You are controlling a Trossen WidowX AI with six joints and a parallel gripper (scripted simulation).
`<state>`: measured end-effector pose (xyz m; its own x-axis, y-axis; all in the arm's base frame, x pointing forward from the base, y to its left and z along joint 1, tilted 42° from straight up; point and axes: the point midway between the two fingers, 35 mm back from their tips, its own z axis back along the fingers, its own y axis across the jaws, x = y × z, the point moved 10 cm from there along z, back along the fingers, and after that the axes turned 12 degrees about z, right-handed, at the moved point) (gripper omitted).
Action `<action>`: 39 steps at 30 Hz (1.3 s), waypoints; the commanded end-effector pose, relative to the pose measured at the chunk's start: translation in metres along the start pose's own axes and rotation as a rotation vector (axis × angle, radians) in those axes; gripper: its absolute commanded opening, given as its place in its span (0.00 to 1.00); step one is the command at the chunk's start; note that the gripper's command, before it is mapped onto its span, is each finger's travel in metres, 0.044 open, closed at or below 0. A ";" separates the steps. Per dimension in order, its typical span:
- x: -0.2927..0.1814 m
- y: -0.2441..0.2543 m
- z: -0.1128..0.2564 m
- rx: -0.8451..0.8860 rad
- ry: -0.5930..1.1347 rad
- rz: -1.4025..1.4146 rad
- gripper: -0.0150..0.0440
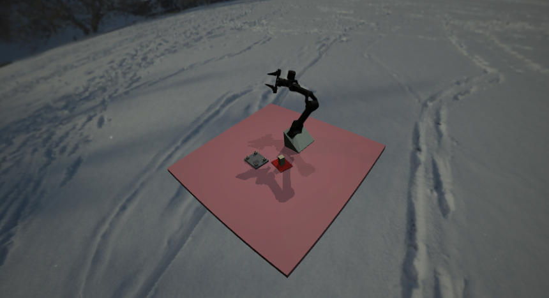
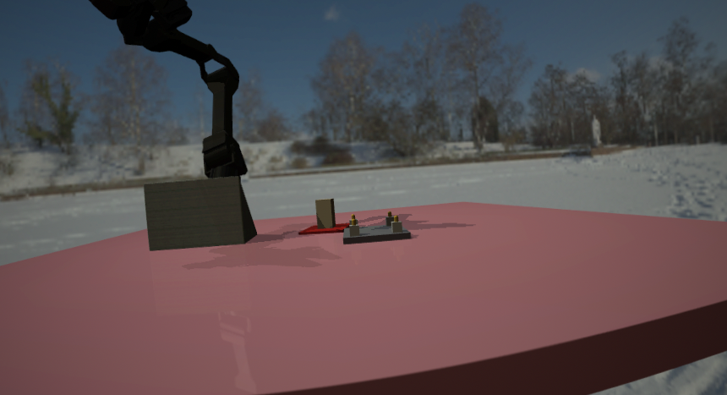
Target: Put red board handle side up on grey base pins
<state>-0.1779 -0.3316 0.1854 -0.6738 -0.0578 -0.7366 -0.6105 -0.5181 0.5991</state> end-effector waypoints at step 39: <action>-0.268 -0.334 -0.010 -1.194 1.554 1.700 1.00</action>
<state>0.2016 -0.1803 0.1753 0.6177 -0.7838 -0.0640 0.6011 0.4181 0.6811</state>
